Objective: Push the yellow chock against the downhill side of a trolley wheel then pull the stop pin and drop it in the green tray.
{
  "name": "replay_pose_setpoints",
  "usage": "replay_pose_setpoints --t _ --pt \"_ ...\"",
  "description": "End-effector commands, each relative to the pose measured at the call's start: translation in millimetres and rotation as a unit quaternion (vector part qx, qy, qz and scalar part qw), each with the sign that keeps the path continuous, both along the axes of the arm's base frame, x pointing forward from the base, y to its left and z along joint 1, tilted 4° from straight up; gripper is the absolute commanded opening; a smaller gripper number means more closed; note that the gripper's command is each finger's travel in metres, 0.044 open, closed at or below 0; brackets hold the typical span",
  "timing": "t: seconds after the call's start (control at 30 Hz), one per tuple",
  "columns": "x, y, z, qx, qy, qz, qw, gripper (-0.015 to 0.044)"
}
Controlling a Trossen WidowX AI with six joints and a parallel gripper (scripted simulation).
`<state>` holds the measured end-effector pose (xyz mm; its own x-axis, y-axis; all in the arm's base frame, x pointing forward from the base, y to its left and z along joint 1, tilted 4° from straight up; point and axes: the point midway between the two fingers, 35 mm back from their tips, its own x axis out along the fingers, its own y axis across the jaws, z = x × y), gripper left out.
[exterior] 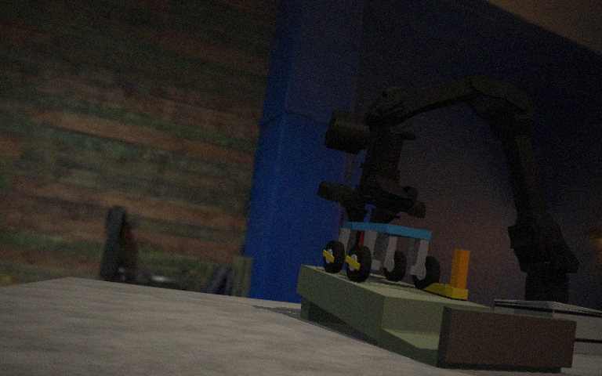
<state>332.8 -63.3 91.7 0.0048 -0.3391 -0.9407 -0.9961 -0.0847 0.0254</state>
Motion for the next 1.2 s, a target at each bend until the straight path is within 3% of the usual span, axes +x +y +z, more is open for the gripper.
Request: replay_pose_setpoints --t 0.0,0.23,1.17 --pt "0.1 0.2 0.6 0.000 0.000 0.000 1.000 0.0045" --pt "0.1 0.2 0.8 0.000 0.000 0.000 1.000 0.0000" --pt "-1.9 5.6 20.0 -0.002 0.001 0.002 1.000 0.0000"
